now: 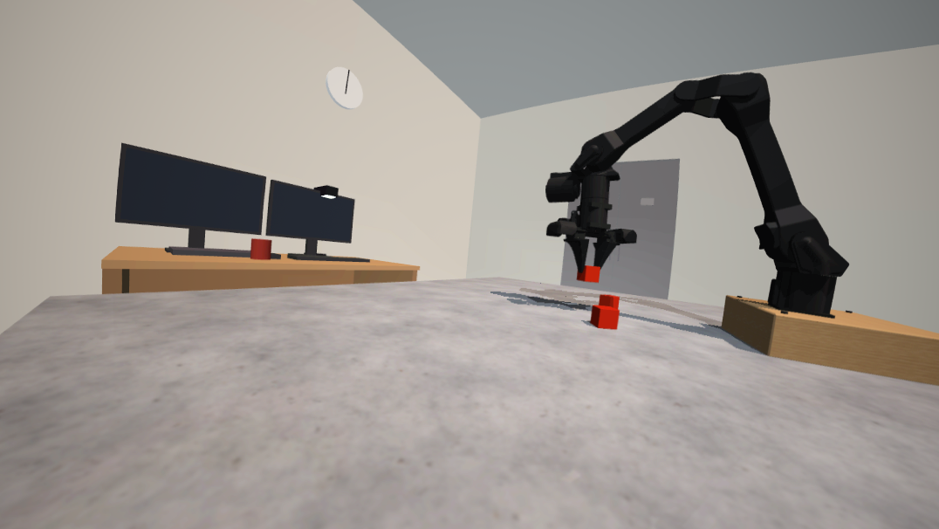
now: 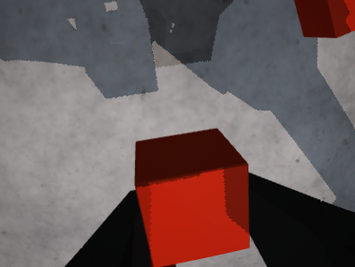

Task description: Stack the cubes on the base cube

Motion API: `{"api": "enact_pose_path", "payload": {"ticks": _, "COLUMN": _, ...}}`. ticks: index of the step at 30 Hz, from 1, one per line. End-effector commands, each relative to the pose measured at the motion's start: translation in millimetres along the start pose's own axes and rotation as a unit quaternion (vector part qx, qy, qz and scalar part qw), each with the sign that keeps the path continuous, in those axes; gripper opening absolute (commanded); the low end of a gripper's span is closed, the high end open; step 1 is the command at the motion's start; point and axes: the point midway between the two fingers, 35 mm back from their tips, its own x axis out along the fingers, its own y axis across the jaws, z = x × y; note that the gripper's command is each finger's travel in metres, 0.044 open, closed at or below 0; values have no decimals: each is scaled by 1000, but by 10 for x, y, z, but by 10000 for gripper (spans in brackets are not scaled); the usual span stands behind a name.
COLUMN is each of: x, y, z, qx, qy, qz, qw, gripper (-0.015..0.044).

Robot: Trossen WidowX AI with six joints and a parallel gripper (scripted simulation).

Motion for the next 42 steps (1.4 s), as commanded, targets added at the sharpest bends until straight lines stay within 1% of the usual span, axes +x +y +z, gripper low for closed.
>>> {"api": "enact_pose_path", "payload": {"ticks": 1, "x": -160, "y": 2, "z": -1, "qx": -2, "qy": -2, "qz": 3, "qw": 1000, "gripper": 105}}
{"api": "enact_pose_path", "payload": {"ticks": 8, "x": -380, "y": -23, "z": -24, "qx": -2, "qy": -2, "qz": 3, "qw": 1000, "gripper": 105}}
{"api": "enact_pose_path", "payload": {"ticks": 12, "x": -399, "y": -23, "z": -31, "qx": -4, "qy": -2, "qz": 3, "qw": 1000, "gripper": 105}}
{"api": "enact_pose_path", "payload": {"ticks": 27, "x": -202, "y": 202, "z": -397, "qx": -133, "qy": -1, "qz": 4, "qw": 991, "gripper": 105}}
{"api": "enact_pose_path", "payload": {"ticks": 42, "x": 0, "y": 367, "z": -810, "qx": -266, "qy": 0, "qz": 6, "qw": 964, "gripper": 105}}
